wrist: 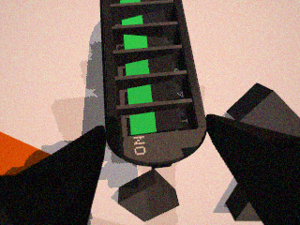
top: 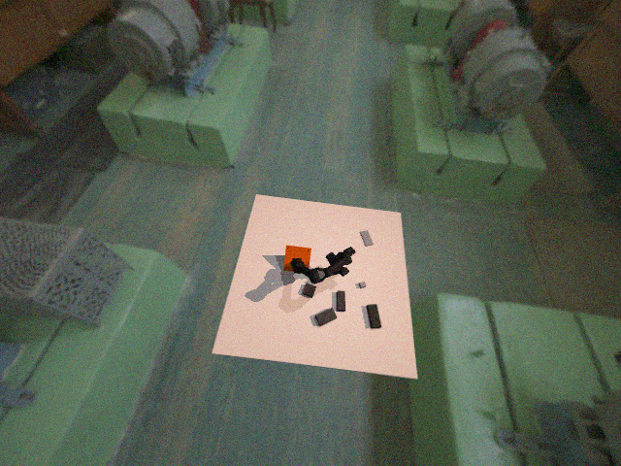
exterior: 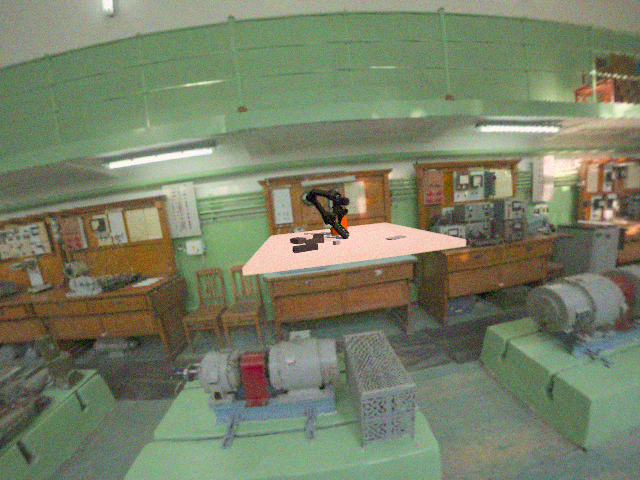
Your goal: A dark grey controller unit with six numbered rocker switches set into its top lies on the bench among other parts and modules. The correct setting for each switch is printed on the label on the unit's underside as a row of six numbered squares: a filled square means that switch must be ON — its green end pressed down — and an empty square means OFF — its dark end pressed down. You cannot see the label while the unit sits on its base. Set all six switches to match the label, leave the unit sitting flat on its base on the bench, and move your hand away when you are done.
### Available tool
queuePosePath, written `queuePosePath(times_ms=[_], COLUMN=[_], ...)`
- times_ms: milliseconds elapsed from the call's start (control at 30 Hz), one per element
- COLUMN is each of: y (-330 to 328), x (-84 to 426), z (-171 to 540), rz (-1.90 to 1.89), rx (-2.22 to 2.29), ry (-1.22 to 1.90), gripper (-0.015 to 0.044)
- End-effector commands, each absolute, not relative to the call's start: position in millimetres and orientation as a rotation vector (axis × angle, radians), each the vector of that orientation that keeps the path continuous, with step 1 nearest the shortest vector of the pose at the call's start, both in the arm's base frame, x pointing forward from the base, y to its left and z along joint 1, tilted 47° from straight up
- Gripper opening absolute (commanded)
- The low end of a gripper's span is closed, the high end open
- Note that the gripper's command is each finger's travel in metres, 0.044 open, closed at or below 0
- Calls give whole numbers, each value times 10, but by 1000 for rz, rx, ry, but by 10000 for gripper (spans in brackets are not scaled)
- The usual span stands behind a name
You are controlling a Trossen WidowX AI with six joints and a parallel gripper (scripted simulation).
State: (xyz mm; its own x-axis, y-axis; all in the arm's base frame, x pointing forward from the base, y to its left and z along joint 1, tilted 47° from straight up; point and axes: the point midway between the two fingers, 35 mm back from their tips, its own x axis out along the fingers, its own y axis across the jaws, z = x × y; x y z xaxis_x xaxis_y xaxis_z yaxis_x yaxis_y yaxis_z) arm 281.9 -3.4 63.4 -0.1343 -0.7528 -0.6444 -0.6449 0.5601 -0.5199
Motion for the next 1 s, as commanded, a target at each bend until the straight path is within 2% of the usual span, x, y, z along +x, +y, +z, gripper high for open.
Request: queuePosePath(times_ms=[0, 967], y=[2, 156], x=[2881, 3066], z=[610, 554], rz=[-156, -195], rx=[-1133, -1139], ry=[1842, 1898], gripper=[336, 336])
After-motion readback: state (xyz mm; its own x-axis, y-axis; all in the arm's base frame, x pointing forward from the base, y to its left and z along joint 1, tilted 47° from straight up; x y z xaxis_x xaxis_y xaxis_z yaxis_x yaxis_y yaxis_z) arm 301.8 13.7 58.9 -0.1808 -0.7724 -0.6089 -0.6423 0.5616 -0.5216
